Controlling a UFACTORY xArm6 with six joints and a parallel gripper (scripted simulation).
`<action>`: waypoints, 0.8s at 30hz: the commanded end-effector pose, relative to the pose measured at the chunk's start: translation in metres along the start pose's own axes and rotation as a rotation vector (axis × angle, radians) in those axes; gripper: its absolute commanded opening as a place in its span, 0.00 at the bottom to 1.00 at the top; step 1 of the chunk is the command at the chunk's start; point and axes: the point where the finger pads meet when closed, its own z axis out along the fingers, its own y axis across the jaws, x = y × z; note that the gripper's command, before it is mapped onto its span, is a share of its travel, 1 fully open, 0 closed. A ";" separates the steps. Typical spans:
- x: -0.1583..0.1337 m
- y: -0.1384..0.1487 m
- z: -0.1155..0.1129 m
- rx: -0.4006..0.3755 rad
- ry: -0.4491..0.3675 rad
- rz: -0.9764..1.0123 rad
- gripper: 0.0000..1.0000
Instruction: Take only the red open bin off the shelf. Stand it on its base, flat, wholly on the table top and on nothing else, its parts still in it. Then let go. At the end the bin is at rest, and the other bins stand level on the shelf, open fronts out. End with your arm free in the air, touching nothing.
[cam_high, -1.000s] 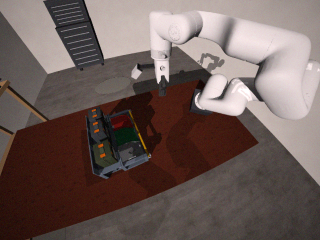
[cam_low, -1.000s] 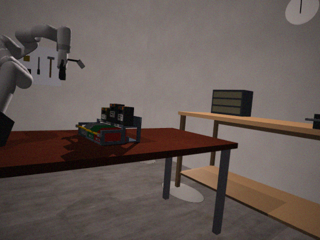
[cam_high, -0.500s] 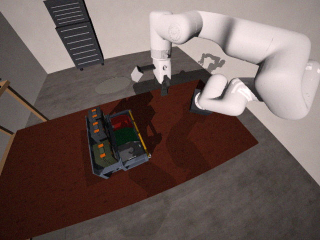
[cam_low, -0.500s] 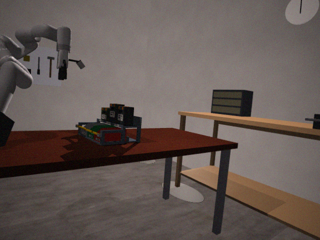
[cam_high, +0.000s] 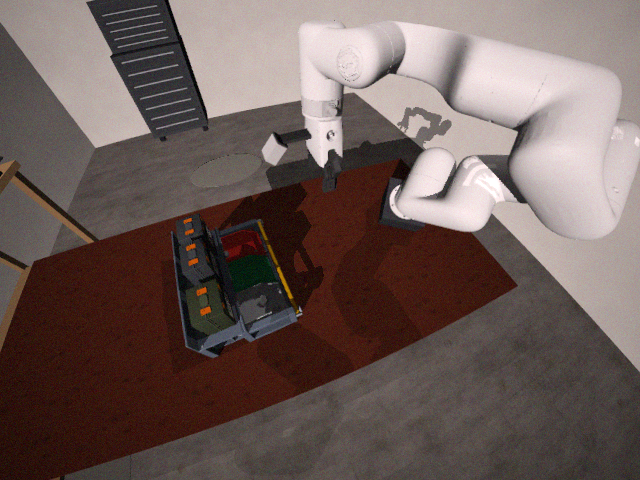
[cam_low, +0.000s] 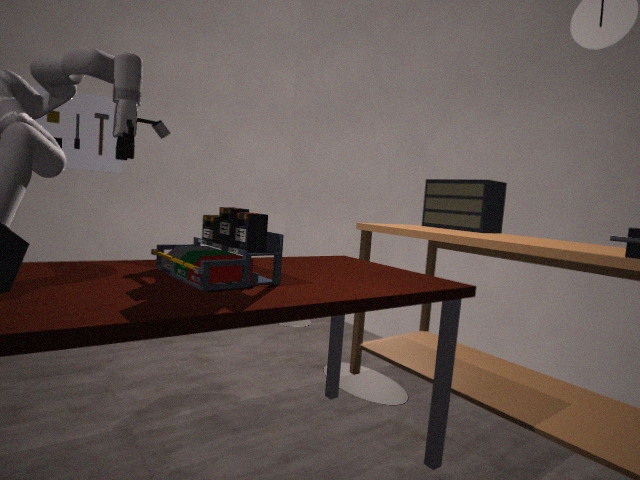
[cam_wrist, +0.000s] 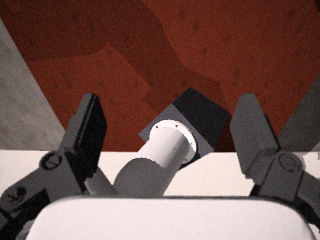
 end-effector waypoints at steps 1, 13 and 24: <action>0.001 0.000 -0.021 -0.002 0.002 -0.001 1.00; 0.001 0.000 -0.051 -0.002 0.002 -0.001 1.00; 0.000 0.000 -0.100 -0.002 0.001 -0.001 1.00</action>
